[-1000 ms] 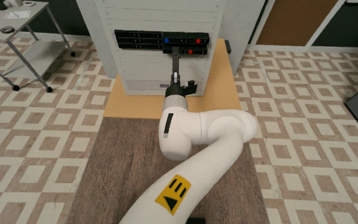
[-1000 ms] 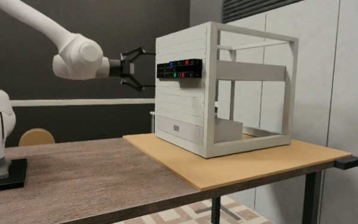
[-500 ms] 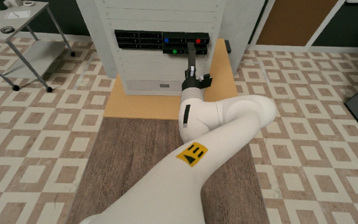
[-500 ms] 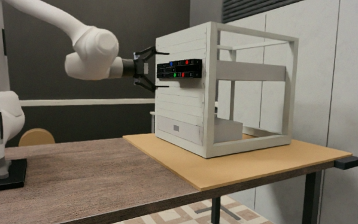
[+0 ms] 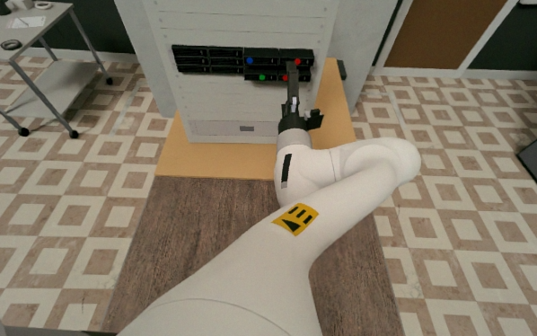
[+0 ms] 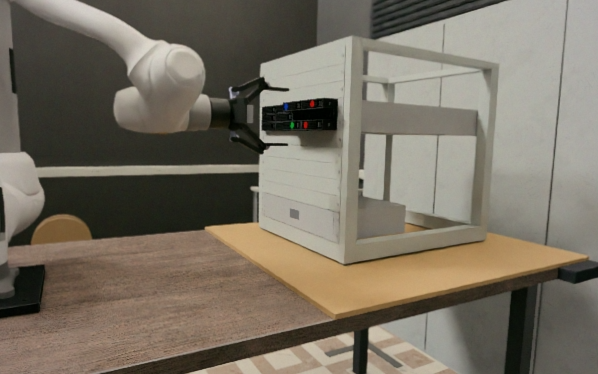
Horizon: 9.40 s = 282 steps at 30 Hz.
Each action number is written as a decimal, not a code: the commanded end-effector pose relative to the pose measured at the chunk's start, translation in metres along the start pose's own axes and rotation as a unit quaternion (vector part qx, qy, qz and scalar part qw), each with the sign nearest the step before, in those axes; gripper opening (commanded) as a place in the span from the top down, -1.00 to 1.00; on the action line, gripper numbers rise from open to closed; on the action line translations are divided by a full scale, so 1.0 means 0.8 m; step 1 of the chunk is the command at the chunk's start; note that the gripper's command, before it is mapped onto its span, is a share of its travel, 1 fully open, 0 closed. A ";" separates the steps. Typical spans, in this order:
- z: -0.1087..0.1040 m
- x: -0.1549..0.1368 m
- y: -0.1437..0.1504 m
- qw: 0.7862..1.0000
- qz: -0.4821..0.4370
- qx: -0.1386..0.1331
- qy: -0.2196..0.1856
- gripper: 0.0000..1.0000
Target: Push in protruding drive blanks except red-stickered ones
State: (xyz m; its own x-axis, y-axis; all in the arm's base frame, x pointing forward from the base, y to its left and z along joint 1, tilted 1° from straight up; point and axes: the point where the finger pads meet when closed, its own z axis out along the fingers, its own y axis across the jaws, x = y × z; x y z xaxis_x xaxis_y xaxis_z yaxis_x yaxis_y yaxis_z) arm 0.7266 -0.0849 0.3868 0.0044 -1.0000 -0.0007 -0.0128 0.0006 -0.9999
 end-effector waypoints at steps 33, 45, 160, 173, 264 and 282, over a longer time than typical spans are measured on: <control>0.000 0.000 -0.001 1.000 0.000 0.001 0.000 -1.00; 0.000 0.000 -0.001 1.000 0.000 0.001 0.000 -1.00; 0.042 -0.103 0.021 1.000 0.000 0.001 0.000 0.80; 0.042 -0.103 0.021 1.000 0.000 0.001 0.000 0.80; 0.083 -0.103 0.021 1.000 0.000 0.001 0.000 0.80; 0.087 -0.103 0.021 1.000 0.000 0.001 0.000 0.80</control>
State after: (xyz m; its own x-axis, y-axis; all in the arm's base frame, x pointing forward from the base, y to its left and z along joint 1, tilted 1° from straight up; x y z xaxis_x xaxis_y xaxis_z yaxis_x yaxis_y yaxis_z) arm 0.7956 -0.0022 0.3681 0.0044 -1.0000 -0.0005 -0.0129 0.0005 -0.9999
